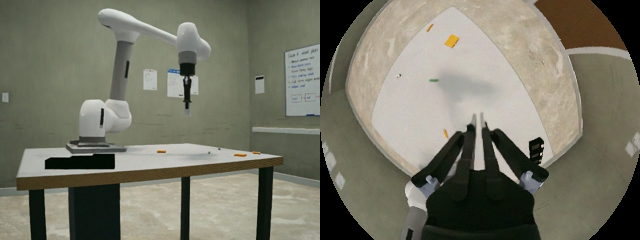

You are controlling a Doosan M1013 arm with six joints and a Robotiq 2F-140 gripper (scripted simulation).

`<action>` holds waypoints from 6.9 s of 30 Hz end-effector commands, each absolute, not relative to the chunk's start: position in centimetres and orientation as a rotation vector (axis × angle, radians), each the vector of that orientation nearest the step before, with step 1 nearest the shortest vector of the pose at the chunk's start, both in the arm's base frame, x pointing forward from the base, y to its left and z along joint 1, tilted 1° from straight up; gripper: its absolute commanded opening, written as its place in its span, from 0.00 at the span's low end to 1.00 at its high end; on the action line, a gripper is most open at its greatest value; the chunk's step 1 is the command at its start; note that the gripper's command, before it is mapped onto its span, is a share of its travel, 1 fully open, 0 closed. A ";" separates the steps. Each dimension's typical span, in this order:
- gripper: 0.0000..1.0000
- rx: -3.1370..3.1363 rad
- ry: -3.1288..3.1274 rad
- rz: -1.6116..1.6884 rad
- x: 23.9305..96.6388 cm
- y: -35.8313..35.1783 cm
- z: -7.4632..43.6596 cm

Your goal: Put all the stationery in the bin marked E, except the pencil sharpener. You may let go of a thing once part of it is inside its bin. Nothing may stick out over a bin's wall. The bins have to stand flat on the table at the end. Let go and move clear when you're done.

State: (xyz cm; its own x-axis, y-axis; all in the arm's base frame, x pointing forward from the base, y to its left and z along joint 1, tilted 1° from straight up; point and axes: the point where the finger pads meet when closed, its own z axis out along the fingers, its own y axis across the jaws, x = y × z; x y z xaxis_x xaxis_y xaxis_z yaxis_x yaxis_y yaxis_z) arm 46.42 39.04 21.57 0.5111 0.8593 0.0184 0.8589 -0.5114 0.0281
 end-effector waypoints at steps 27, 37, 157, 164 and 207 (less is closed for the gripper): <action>0.15 2.995 0.945 0.029 49.4 21.0 21.1; 0.15 3.074 0.672 0.023 48.9 15.5 20.7; 0.15 3.151 -0.249 0.008 57.8 -18.5 2.4; 0.15 3.151 -0.249 0.008 57.8 -18.5 2.4; 0.15 3.151 -0.249 0.008 57.8 -18.5 5.9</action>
